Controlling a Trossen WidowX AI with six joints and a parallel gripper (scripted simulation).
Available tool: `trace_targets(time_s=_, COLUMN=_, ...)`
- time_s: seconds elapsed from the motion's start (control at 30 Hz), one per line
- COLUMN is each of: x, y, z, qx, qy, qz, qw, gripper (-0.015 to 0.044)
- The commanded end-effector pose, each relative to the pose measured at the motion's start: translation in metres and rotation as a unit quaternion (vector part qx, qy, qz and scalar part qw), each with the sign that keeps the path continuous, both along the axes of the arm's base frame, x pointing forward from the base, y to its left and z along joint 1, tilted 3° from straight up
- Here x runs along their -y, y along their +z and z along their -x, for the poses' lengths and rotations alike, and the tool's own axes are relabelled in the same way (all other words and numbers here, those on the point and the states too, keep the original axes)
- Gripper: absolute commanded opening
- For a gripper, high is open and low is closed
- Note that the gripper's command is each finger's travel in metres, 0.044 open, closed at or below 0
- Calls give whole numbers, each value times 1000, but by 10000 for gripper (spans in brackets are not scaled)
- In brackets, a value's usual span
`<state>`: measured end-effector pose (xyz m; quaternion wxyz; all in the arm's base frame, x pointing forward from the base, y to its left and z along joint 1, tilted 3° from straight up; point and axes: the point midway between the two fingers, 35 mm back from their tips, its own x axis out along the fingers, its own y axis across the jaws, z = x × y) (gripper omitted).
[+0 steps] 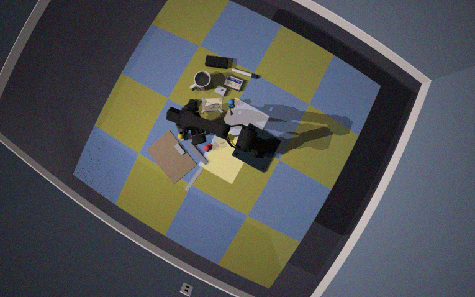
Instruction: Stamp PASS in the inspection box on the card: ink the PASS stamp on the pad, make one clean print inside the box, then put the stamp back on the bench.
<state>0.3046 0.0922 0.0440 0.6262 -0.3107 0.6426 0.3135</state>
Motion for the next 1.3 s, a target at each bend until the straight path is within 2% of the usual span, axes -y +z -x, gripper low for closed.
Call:
trace_targets(time_s=0.0, x=1, y=-3, z=0, qx=-2, qy=0, qz=2, qw=1000, gripper=0)
trace_targets(time_s=1.27, x=0, y=18, z=-1, qx=-1, qy=0, qz=2, qw=1000, gripper=0)
